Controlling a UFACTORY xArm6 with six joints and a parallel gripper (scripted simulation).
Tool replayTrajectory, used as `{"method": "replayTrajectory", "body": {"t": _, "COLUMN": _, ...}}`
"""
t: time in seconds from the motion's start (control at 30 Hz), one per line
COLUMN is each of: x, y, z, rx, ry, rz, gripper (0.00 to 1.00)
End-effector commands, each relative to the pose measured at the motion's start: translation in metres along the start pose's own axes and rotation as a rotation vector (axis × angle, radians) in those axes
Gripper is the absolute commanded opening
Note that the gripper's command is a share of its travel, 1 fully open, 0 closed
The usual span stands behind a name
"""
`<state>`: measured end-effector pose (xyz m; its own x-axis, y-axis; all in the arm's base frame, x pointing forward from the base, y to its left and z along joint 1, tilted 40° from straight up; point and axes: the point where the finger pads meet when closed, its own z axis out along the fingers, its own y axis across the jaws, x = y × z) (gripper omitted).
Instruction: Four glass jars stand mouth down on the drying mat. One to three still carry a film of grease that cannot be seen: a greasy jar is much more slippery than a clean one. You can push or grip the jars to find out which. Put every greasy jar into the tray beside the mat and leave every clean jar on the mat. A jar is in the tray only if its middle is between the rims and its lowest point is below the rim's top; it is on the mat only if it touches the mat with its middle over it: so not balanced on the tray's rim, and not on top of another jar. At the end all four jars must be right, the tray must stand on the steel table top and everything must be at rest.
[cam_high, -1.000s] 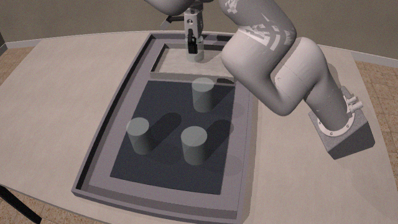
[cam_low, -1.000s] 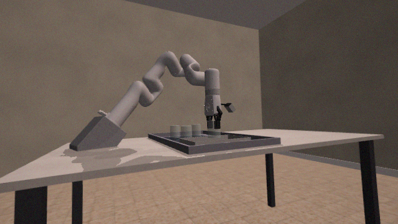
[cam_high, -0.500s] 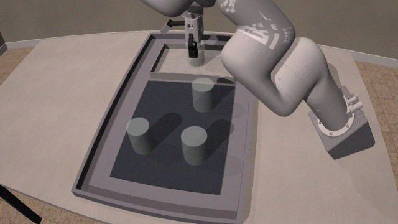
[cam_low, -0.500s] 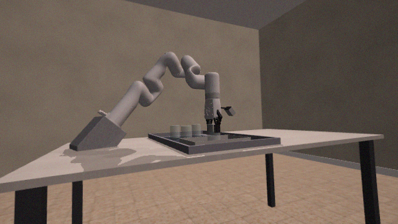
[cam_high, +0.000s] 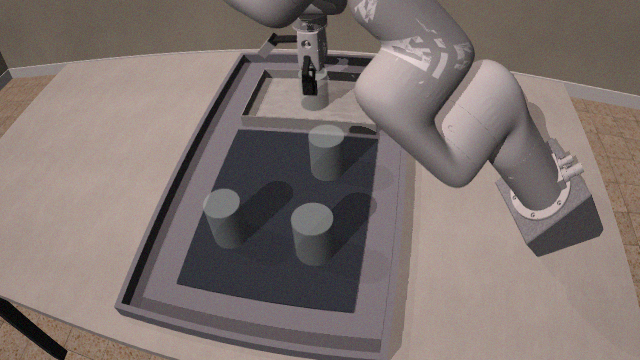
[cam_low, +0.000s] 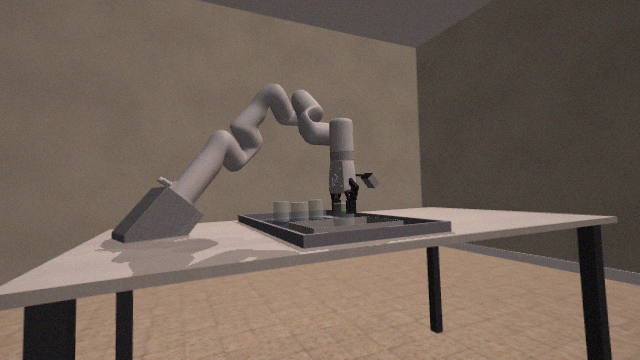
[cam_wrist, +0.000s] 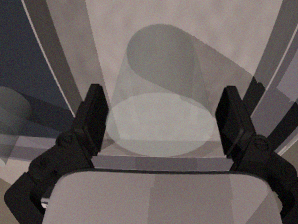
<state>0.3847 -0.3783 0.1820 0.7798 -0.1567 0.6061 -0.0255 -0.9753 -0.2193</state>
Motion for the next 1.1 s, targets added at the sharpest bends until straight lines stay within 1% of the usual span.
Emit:
{"method": "replayTrajectory", "body": {"t": 0.0, "x": 0.001, "y": 0.001, "z": -0.001, "rx": -0.002, "ry": 0.001, "rz": -0.001, "gripper": 1.0}}
{"method": "replayTrajectory", "body": {"t": 0.2, "x": 0.001, "y": 0.001, "z": -0.001, "rx": -0.002, "ry": 0.001, "rz": -0.001, "gripper": 1.0}}
{"method": "replayTrajectory", "body": {"t": 0.47, "x": 0.001, "y": 0.001, "z": -0.032, "rx": -0.002, "ry": 0.001, "rz": -0.001, "gripper": 1.0}}
{"method": "replayTrajectory", "body": {"t": 0.53, "x": 0.001, "y": 0.001, "z": -0.032, "rx": -0.002, "ry": 0.001, "rz": -0.001, "gripper": 1.0}}
{"method": "replayTrajectory", "body": {"t": 1.03, "x": 0.001, "y": 0.0, "z": -0.09, "rx": -0.002, "ry": 0.001, "rz": -0.001, "gripper": 1.0}}
{"method": "replayTrajectory", "body": {"t": 1.07, "x": 0.001, "y": 0.0, "z": -0.09, "rx": -0.002, "ry": 0.001, "rz": -0.001, "gripper": 1.0}}
